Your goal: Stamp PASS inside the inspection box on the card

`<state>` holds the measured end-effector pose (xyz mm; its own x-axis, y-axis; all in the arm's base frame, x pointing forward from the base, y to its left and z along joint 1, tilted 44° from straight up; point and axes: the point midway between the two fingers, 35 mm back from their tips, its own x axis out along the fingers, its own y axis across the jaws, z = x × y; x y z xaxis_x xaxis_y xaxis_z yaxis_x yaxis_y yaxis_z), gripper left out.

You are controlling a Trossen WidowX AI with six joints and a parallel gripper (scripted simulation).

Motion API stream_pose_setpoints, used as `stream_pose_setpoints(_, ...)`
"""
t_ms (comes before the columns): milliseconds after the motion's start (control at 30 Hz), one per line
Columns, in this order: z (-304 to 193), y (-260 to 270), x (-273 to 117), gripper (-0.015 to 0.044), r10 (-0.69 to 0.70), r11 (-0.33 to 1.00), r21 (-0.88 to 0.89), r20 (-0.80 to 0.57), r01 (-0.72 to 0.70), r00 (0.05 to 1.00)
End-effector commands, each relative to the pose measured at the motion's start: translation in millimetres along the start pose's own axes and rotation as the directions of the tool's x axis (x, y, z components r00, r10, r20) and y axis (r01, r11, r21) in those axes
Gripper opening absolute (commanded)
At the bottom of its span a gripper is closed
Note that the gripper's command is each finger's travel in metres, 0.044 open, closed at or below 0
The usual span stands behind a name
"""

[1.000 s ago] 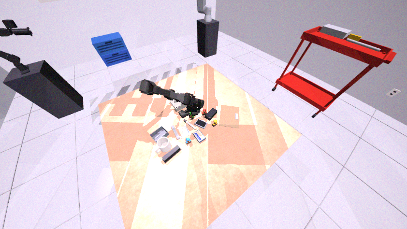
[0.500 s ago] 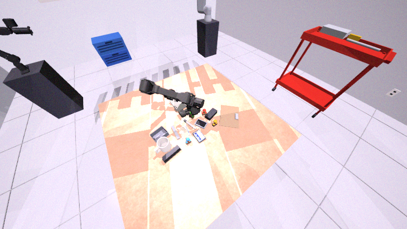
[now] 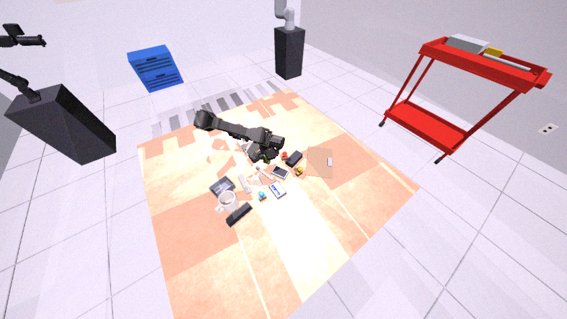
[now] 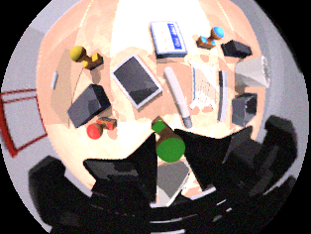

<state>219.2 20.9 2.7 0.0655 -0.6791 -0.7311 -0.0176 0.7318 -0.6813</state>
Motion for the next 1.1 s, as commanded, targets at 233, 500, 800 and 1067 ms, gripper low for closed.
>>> stream_pose_setpoints(233,0,0,-5,0.0000,0.004,1.000,0.003,-0.002,-0.004,1.000)
stream_pose_setpoints(500,0,0,-9,0.0000,0.005,1.000,0.003,-0.003,-0.005,1.000)
stream_pose_setpoints(800,-1,0,-14,0.0000,0.006,1.000,0.003,-0.003,-0.006,1.000)
stream_pose_setpoints(1067,-1,0,-18,0.0000,0.006,1.000,0.003,-0.004,-0.006,1.000)
